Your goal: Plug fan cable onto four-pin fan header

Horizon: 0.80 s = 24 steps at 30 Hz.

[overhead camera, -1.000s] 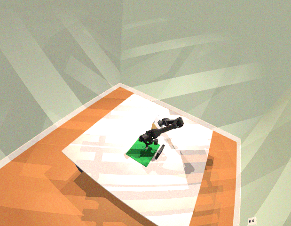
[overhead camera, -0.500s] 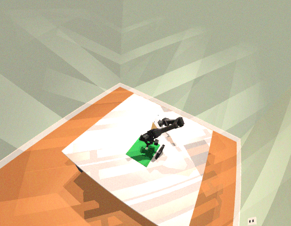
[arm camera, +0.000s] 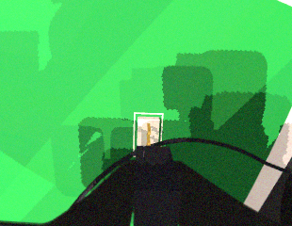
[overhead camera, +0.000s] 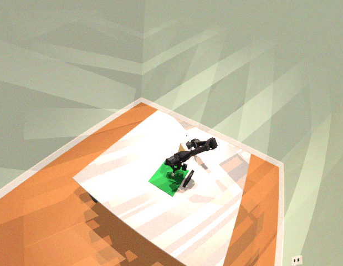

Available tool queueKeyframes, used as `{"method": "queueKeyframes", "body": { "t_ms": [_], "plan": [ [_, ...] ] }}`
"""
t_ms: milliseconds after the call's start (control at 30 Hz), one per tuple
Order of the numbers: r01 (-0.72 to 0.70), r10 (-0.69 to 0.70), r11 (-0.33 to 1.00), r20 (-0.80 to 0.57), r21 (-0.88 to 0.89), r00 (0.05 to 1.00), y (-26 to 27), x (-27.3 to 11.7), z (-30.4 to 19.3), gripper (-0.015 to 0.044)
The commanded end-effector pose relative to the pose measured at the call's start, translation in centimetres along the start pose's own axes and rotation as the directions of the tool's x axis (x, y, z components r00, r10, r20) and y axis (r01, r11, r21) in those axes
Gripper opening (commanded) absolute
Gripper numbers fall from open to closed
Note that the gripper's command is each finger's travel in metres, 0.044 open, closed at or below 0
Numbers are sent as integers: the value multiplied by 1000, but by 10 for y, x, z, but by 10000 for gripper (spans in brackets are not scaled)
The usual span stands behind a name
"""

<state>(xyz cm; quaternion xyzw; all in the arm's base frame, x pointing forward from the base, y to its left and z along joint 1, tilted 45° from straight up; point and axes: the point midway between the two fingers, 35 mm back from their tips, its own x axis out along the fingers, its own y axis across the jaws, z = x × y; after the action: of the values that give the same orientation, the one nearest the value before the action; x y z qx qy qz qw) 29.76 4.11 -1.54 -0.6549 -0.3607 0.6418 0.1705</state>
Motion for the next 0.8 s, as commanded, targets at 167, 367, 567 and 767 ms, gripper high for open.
{"method": "queueKeyframes", "body": {
  "t_ms": [167, 367, 567, 767],
  "plan": [
    [1, -1, 1000, 0, -4, 1000, 0, 23, 1, 0],
    [1, -1, 1000, 0, -4, 1000, 0, 23, 1, 0],
    [1, -1, 1000, 0, -1, 1000, 0, 23, 1, 0],
    [1, -1, 1000, 0, -1, 1000, 0, 23, 0, 0]
  ]
}}
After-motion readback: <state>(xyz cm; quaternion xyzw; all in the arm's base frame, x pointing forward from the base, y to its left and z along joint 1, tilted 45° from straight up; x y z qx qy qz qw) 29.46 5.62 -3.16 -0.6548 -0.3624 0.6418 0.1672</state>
